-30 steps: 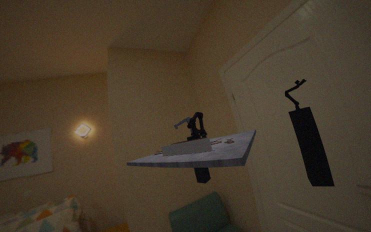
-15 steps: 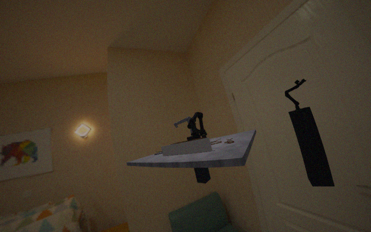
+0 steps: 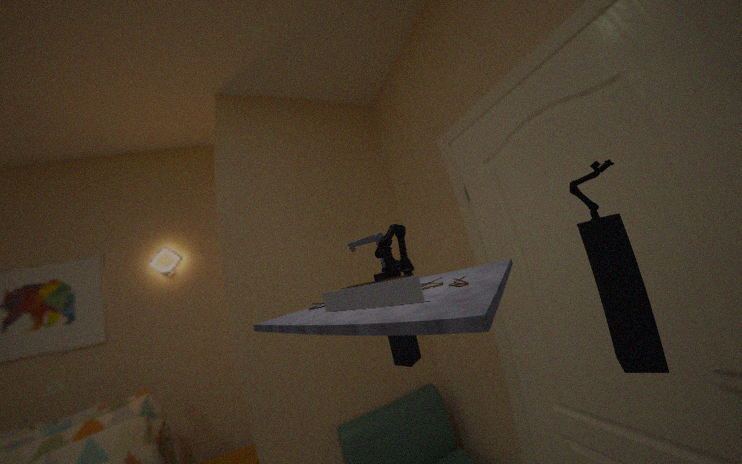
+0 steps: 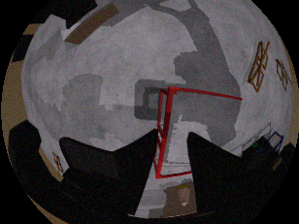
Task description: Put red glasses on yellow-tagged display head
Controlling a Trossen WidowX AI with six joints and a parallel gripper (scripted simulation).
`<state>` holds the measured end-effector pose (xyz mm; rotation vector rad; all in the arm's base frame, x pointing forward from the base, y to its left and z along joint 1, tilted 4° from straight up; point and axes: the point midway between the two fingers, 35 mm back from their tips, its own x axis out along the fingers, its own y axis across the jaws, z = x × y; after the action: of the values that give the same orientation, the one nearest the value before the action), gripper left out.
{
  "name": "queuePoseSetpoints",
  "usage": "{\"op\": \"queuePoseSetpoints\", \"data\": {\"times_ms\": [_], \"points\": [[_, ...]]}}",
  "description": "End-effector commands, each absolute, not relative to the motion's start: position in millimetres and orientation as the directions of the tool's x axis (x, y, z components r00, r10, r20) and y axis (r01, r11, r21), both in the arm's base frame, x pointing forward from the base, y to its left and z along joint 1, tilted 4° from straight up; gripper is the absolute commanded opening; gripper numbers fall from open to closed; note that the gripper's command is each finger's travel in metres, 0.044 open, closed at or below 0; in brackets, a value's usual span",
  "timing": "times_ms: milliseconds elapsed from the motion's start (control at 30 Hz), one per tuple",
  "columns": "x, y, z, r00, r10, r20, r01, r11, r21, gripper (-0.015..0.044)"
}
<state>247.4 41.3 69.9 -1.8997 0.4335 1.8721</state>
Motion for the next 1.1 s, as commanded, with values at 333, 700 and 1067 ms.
{"op": "queuePoseSetpoints", "data": {"times_ms": [333, 700, 1067], "points": [[247, 43, 45, 0.026, 0.08, -0.996, -0.509, -0.857, -0.082, 0.014], [246, 44, 27, 0.025, 0.08, -0.996, -0.509, -0.857, -0.082, 0.014], [247, 45, 20, 0.031, 0.08, -0.996, -0.505, -0.859, -0.085, 0.0127]]}}
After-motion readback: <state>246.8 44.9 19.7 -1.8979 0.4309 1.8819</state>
